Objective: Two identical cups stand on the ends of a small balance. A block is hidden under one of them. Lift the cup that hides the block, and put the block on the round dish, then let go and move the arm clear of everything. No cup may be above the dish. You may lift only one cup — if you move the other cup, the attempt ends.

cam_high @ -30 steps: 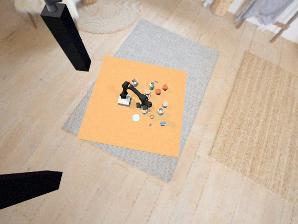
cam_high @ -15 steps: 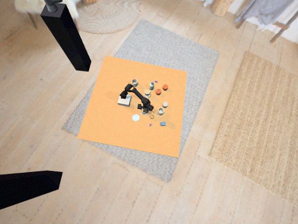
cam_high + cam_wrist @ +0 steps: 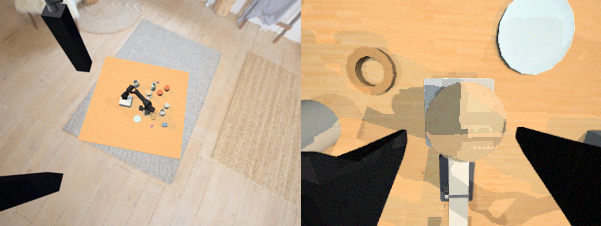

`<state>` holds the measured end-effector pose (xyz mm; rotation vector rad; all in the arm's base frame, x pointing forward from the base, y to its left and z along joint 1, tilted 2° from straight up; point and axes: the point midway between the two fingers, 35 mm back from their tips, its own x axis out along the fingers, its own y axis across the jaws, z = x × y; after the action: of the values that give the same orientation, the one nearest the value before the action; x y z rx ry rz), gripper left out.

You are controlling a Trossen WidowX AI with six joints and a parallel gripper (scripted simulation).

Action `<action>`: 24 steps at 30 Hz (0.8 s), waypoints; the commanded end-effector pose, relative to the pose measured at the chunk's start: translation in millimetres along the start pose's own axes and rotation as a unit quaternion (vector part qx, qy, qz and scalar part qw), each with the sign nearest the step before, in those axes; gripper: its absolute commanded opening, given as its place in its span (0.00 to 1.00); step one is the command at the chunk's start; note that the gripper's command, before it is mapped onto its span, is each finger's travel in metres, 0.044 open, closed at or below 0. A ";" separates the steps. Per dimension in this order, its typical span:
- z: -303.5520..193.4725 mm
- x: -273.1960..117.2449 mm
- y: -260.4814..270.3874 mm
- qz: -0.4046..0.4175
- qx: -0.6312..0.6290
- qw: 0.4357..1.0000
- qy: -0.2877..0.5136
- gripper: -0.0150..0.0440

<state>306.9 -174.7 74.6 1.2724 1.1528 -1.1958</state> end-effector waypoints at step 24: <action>-0.9 48.2 -4.0 -0.008 0.002 1.000 0.001 1.00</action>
<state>308.5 -174.4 35.7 1.2725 1.1536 -1.1960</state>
